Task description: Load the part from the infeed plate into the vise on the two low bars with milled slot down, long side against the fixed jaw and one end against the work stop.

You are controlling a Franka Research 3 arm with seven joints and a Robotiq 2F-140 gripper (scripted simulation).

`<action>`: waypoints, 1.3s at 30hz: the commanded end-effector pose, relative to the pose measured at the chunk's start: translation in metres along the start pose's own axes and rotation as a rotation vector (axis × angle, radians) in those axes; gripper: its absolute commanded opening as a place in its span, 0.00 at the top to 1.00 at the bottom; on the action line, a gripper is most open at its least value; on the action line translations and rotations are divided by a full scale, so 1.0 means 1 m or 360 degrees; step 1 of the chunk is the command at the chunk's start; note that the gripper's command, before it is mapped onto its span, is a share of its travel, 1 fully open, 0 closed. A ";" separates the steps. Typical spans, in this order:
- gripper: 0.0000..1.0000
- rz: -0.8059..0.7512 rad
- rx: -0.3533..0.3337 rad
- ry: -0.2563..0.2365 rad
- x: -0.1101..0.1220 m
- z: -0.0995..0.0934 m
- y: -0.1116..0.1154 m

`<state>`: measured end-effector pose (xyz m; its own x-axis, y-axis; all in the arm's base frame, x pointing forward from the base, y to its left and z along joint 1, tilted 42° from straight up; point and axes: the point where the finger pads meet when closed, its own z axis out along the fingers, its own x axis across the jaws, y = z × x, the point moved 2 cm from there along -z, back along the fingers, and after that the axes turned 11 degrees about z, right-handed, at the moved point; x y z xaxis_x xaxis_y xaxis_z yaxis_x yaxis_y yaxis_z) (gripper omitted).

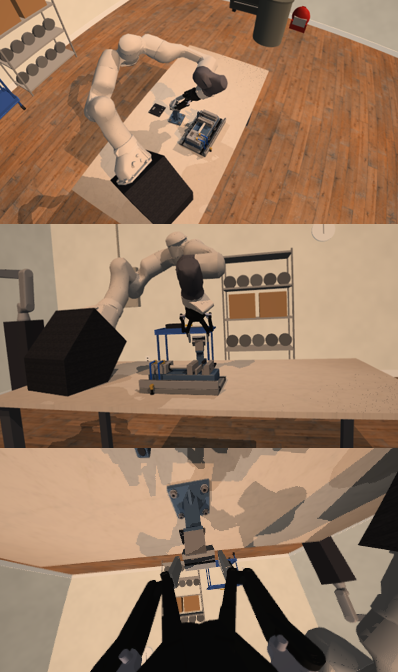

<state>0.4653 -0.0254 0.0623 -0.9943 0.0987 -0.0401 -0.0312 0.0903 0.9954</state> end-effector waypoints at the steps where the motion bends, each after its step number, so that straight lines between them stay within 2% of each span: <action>1: 0.49 -0.0012 0.0001 -0.0006 -0.002 0.000 0.000; 27: 0.49 -0.0012 0.0010 -0.0007 0.000 0.002 -0.003; 39: 0.49 -0.0012 0.0049 -0.0015 0.000 0.003 -0.002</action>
<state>0.4643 -0.0224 0.0614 -0.9937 0.1027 -0.0440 -0.0328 0.1079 0.9936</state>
